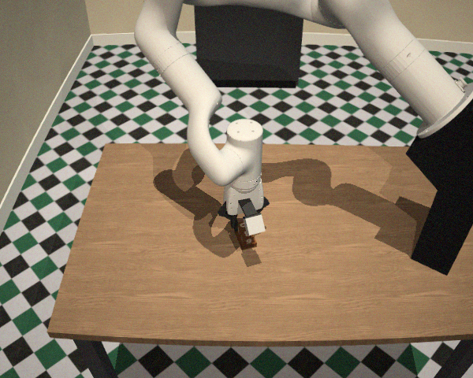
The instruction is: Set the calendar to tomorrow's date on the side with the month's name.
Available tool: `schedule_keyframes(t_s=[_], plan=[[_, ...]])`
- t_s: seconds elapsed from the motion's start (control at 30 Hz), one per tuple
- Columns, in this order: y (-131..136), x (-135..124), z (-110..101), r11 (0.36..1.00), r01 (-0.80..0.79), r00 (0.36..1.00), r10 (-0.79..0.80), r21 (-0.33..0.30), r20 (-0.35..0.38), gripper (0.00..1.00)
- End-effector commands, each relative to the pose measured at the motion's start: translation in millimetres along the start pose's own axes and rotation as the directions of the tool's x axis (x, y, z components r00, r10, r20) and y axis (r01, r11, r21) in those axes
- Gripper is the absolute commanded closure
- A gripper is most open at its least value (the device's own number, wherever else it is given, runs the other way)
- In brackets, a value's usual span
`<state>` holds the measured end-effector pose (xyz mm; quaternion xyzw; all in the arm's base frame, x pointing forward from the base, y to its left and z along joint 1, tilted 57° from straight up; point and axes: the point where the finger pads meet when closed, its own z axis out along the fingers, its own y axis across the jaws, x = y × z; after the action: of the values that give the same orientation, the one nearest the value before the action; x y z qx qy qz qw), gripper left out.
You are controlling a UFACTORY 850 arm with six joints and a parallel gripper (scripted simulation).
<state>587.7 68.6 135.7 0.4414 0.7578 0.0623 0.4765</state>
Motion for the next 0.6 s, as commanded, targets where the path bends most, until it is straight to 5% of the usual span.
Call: schedule_keyframes(t_s=[0.0,0.57], plan=[[0.2,0.1,6.2,1.0,0.0,1.0,0.0,-0.001,0.0,0.53],[0.2,0.1,14.6,1.0,0.0,1.0,0.0,-0.001,0.0,0.53]])
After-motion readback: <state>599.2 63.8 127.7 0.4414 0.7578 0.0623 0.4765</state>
